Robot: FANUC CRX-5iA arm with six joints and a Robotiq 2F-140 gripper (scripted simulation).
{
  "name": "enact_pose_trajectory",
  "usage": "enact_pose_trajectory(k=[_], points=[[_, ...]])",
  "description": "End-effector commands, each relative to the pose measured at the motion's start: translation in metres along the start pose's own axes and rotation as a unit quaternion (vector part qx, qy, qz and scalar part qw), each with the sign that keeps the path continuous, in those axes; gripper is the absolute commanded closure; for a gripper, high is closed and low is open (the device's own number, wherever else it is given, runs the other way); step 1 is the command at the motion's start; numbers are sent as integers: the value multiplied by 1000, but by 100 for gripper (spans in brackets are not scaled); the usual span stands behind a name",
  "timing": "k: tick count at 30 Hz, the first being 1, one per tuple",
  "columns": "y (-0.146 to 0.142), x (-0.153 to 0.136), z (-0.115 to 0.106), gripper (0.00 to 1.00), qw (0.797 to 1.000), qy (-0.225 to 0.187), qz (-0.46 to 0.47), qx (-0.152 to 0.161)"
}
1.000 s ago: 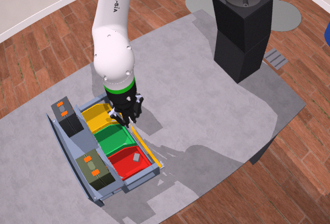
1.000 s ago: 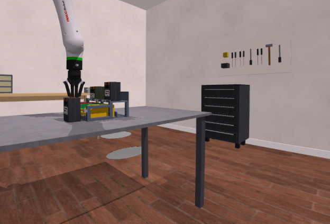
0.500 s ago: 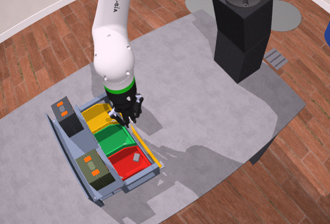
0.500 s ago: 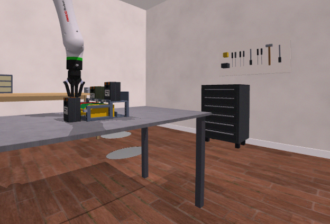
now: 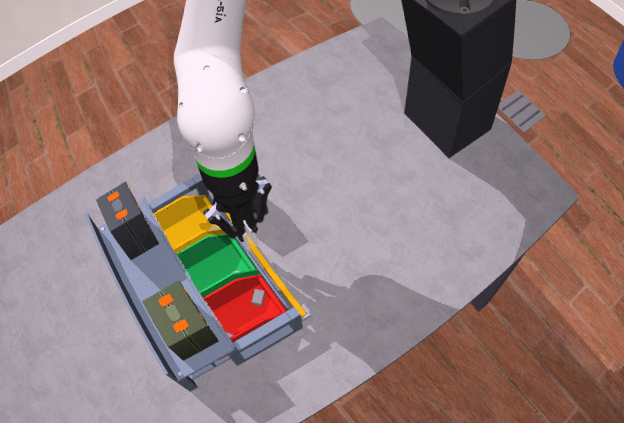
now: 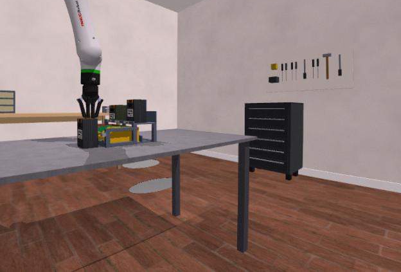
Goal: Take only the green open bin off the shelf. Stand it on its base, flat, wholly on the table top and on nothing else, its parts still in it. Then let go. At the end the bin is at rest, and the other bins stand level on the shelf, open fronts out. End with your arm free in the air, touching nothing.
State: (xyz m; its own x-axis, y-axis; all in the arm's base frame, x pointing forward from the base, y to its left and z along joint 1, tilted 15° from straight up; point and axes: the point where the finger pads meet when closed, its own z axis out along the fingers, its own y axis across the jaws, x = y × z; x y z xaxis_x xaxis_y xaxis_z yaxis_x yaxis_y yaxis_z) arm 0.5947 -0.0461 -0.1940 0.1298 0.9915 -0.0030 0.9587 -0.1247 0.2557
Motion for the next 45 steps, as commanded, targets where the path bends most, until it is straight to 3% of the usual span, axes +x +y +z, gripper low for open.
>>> enact_pose_trajectory(k=[1, 20, 25, 37, 45], points=[[0, 0, 0, 100, 1000, 0, 0, 0], [0, 0, 0, 100, 1000, 0, 0, 0], [0, 0, -10, 100, 1000, 0, 0, 0], [0, 0, -10, 100, 1000, 0, 0, 0], [0, 0, -25, 100, 1000, 0, 0, 0]])
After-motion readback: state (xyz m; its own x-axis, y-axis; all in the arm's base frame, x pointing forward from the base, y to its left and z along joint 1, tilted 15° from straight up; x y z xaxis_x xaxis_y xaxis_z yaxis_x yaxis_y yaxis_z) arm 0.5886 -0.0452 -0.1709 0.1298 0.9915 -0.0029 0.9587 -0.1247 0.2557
